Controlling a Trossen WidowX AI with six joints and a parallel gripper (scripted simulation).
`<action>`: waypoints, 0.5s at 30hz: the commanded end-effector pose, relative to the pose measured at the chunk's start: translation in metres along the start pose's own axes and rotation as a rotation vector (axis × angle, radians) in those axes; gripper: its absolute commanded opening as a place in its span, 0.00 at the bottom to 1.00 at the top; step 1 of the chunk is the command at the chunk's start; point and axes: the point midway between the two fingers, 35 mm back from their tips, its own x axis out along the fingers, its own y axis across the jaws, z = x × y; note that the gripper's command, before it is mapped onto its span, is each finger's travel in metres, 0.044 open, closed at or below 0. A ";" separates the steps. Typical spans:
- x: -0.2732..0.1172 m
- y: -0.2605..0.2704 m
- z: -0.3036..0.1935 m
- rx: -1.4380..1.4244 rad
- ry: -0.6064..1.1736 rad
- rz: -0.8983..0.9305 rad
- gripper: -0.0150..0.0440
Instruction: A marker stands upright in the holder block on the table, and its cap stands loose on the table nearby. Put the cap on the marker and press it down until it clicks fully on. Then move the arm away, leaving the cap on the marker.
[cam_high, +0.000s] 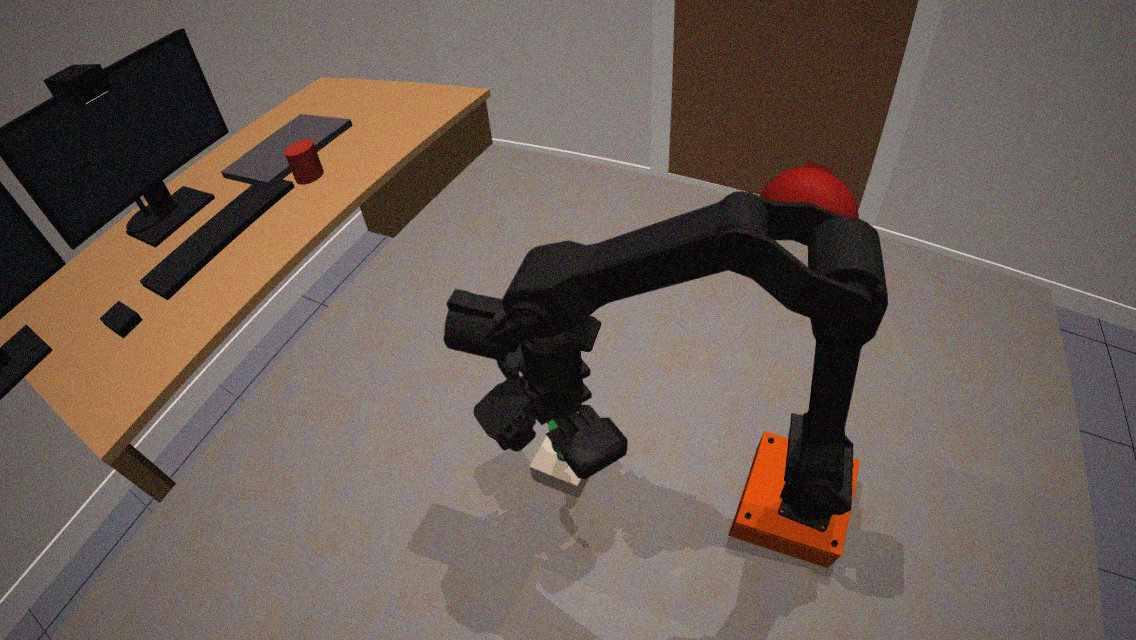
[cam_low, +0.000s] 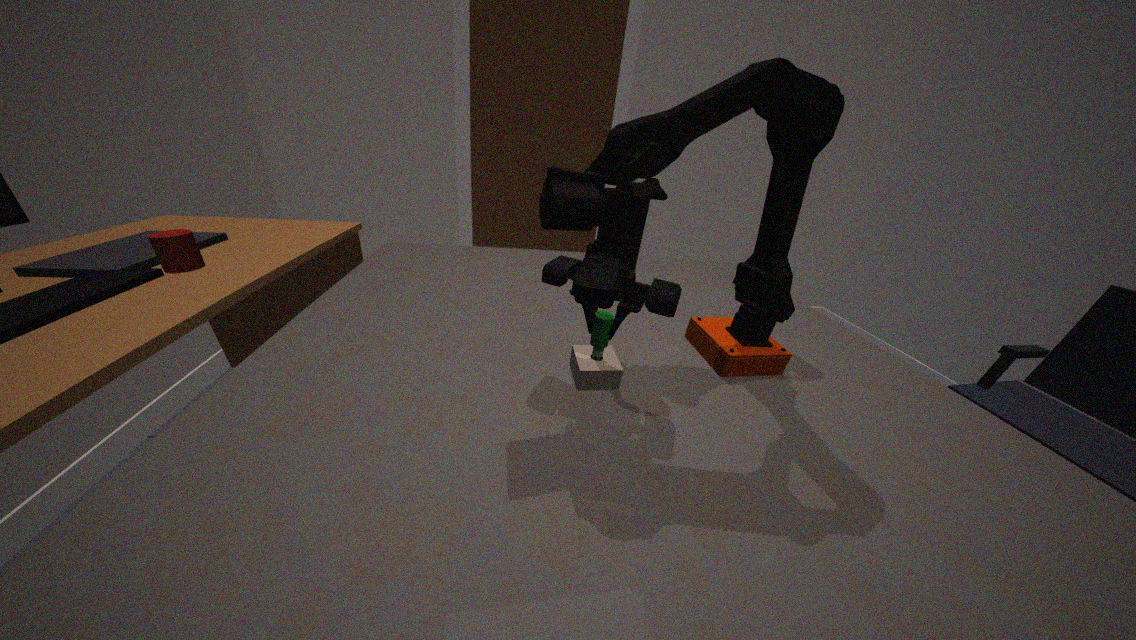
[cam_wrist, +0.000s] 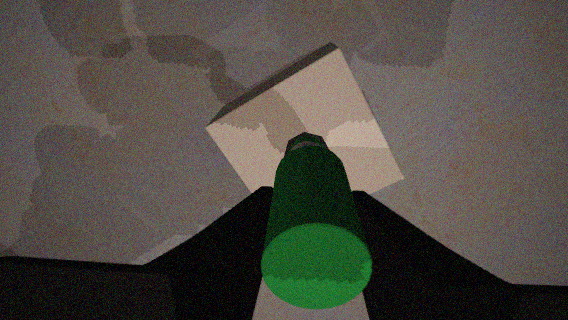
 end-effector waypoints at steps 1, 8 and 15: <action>0.001 0.001 0.000 0.005 0.000 0.003 0.25; 0.000 0.000 0.000 0.000 0.000 0.000 0.57; 0.000 0.000 0.000 0.000 0.000 0.000 0.88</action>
